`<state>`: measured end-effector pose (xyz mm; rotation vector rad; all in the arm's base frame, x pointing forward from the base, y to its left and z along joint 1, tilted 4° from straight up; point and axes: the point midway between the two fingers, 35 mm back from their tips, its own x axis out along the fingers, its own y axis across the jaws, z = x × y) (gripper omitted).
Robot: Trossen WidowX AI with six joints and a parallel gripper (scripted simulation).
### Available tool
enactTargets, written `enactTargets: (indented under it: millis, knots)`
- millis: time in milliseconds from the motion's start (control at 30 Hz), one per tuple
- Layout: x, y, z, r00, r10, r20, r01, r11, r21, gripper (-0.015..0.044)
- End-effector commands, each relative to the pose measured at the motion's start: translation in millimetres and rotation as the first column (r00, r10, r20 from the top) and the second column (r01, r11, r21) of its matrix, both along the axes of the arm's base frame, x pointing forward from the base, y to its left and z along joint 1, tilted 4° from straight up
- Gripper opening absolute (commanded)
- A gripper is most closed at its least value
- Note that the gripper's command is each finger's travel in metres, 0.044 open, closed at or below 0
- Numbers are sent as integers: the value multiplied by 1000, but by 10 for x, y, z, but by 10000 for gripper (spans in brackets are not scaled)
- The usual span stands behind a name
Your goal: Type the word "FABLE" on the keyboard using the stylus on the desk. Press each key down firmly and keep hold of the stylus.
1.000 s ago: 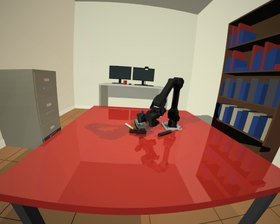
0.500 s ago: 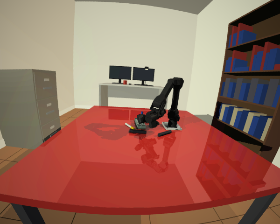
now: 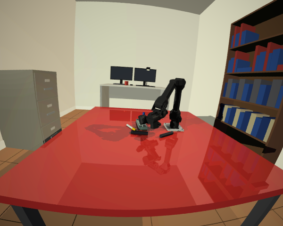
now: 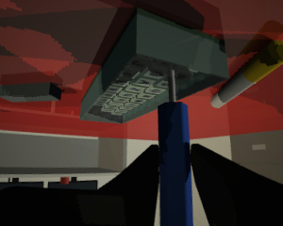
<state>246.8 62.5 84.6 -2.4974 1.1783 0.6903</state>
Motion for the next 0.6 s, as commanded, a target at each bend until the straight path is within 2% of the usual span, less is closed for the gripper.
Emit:
enactTargets:
  millis: [0, 133, 567]
  knots:
    - [9, -3, 168, 1000, -1, 9, 1, 1000, 4, 81]
    - [-1, -21, 338, 1000, -1, 9, 1, 1000, 4, 81]
    - [-4, -19, 311, 1000, -3, 7, 3, 1000, 7, 81]
